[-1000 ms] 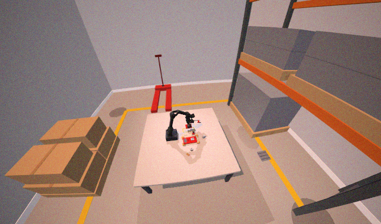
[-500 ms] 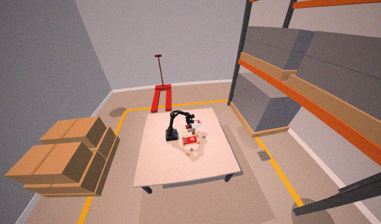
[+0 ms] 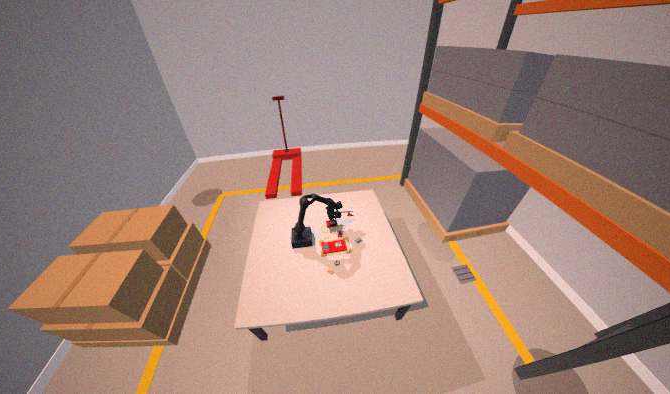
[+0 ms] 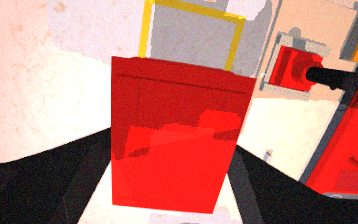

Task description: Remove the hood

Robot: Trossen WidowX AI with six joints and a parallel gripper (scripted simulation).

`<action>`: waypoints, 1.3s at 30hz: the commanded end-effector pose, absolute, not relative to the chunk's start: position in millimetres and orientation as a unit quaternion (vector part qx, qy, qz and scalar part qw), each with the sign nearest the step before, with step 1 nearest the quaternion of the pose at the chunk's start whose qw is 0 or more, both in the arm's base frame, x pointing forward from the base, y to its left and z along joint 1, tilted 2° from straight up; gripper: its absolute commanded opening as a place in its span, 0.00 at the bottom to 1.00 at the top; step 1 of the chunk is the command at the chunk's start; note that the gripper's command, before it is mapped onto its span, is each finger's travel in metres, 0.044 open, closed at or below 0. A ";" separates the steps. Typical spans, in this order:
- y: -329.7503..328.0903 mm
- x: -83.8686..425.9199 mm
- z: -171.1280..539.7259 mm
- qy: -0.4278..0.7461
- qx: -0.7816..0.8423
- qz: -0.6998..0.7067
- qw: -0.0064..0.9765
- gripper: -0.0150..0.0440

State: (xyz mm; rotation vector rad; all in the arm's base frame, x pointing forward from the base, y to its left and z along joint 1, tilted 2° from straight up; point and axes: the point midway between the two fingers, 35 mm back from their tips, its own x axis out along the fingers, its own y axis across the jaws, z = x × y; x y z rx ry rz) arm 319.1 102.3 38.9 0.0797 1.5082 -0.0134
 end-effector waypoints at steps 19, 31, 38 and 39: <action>101.8 318.7 23.1 0.685 0.035 -0.009 0.728 0.25; 101.9 318.4 15.5 0.685 0.035 -0.009 0.728 0.25; 101.9 318.1 11.0 0.685 0.035 -0.009 0.728 0.25; 101.9 318.1 10.4 0.685 0.035 -0.009 0.728 0.25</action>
